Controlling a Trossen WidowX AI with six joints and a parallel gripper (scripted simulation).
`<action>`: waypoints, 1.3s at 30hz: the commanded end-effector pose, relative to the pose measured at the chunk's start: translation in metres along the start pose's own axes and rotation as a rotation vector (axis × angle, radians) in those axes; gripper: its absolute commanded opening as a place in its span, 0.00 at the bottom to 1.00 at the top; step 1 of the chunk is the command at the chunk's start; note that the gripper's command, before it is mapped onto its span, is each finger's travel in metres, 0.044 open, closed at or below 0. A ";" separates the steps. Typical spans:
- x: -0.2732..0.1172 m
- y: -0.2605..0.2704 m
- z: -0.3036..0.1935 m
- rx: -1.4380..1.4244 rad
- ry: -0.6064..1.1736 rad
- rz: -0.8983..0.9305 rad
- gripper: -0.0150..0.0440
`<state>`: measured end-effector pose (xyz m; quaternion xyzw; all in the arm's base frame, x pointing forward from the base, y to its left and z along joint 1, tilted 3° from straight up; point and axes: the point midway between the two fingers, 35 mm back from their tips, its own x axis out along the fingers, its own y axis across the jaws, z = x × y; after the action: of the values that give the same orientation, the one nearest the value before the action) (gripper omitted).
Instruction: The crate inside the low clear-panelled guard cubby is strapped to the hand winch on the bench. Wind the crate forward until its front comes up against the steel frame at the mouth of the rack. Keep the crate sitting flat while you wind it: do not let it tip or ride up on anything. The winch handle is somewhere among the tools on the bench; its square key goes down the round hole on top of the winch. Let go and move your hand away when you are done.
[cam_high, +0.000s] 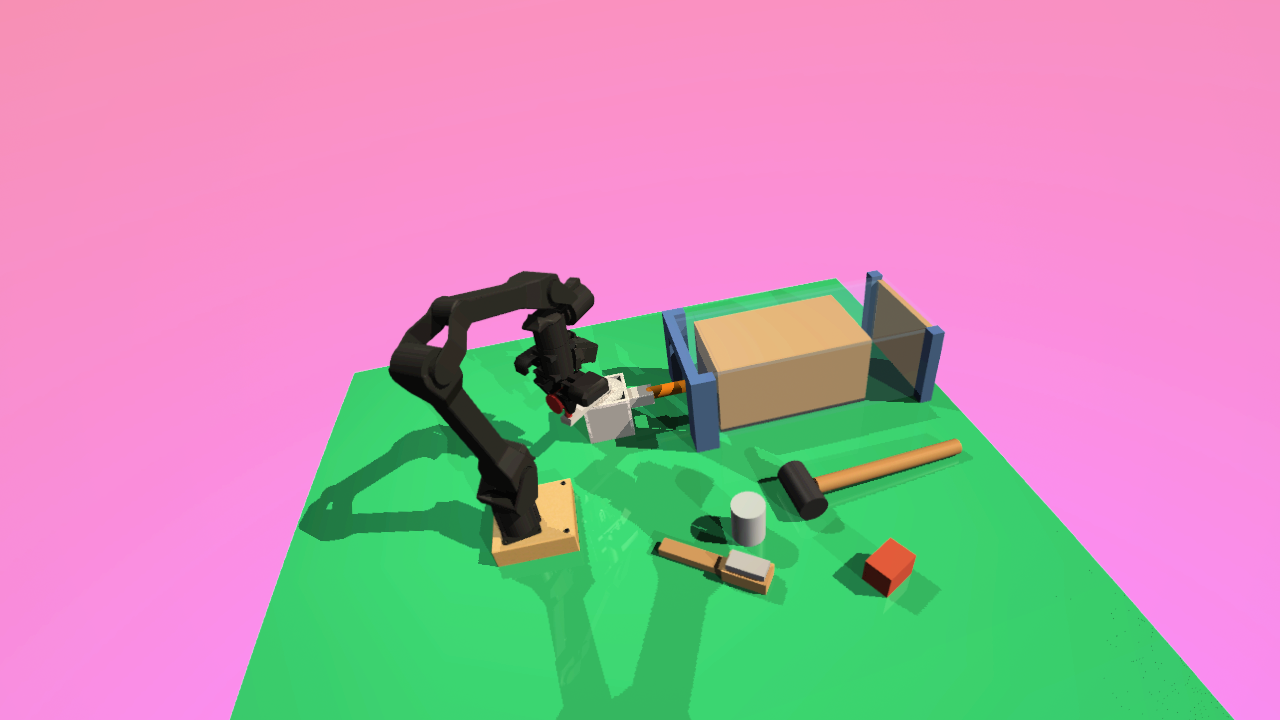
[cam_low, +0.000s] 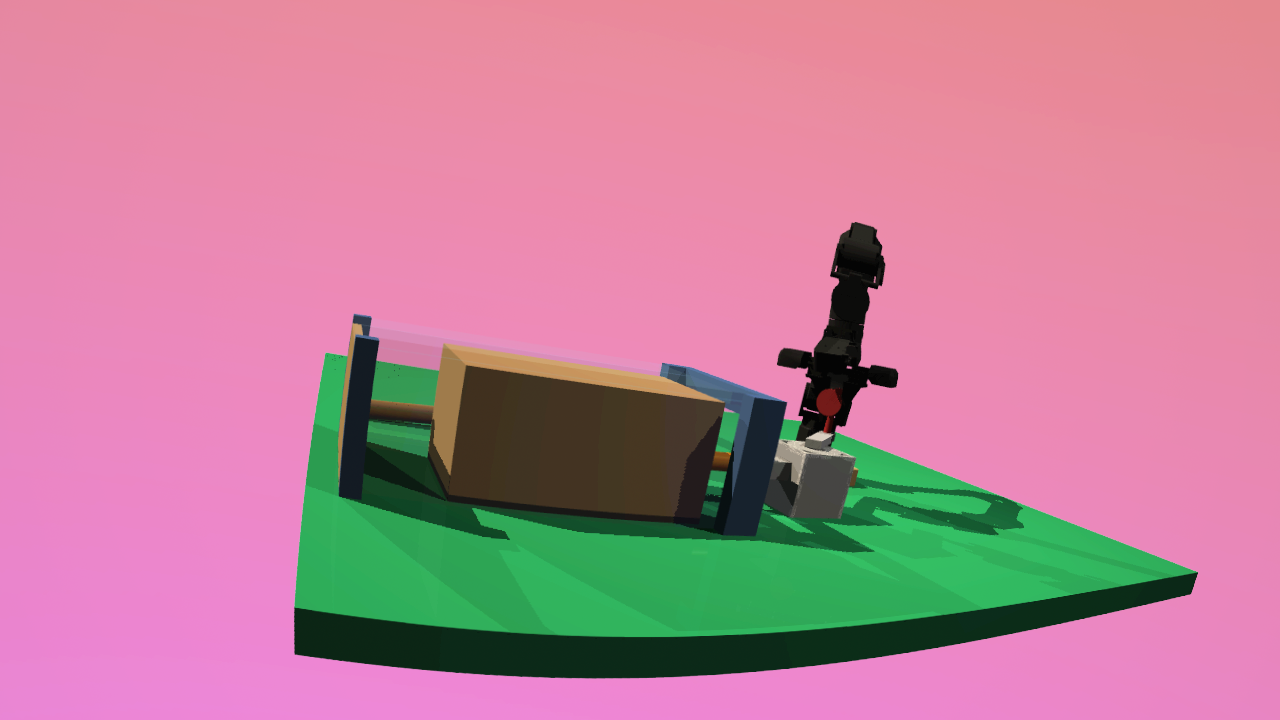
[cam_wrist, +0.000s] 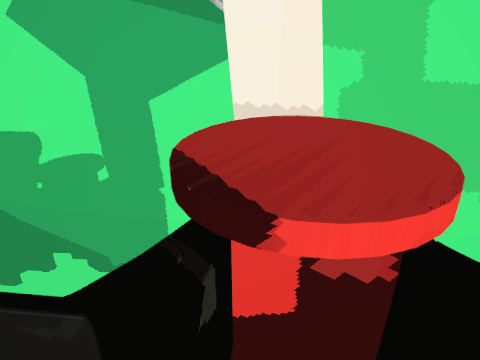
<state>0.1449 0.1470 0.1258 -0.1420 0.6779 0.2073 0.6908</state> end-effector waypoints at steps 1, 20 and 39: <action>0.000 -0.014 0.003 0.012 -0.008 -0.027 0.25; -0.001 -0.041 0.014 0.012 -0.009 -0.030 0.25; -0.002 -0.065 0.034 0.012 -0.010 -0.032 0.25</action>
<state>0.1910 0.1109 0.1236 -0.1449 0.6801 0.2037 0.6892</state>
